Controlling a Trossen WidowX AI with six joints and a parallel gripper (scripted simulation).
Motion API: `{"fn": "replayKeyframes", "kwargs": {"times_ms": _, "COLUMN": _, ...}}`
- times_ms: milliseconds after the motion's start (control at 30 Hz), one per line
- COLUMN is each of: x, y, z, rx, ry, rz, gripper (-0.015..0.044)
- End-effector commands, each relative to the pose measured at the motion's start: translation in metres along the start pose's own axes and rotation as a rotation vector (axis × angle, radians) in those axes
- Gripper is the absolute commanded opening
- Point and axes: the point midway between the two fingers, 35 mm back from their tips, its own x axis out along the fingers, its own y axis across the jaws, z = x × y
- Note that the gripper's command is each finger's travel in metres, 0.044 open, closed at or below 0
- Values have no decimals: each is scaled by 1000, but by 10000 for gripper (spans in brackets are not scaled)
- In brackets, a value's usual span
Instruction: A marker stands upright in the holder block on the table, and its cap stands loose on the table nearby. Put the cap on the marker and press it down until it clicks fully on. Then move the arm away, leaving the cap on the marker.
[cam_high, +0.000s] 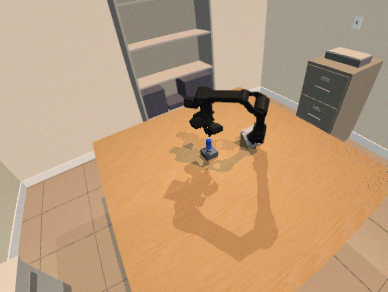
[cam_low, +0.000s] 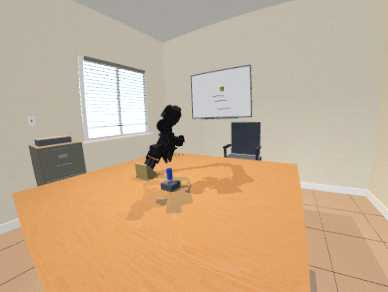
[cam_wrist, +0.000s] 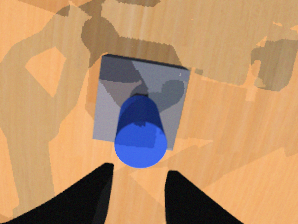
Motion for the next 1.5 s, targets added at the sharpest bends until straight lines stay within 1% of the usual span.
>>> {"fn": "replayKeyframes", "kwargs": {"times_ms": 0, "x": 1, "y": 0, "z": 0, "rx": 21, "ry": 0, "rz": -1, "gripper": 20}}
{"fn": "replayKeyframes", "kwargs": {"times_ms": 33, "x": 1, "y": 0, "z": 0, "rx": 21, "ry": 0, "rz": -1, "gripper": 0}}
{"fn": "replayKeyframes", "kwargs": {"times_ms": 400, "x": 3, "y": 0, "z": 0, "rx": 21, "ry": 0, "rz": -1, "gripper": 0}}
{"fn": "replayKeyframes", "kwargs": {"times_ms": 1233, "x": 41, "y": 0, "z": 0, "rx": 20, "ry": -1, "rz": -1, "gripper": 0}}
{"fn": "replayKeyframes", "kwargs": {"times_ms": 1467, "x": 36, "y": -1, "z": 2, "rx": 13, "ry": -10, "rz": -11, "gripper": 0}}
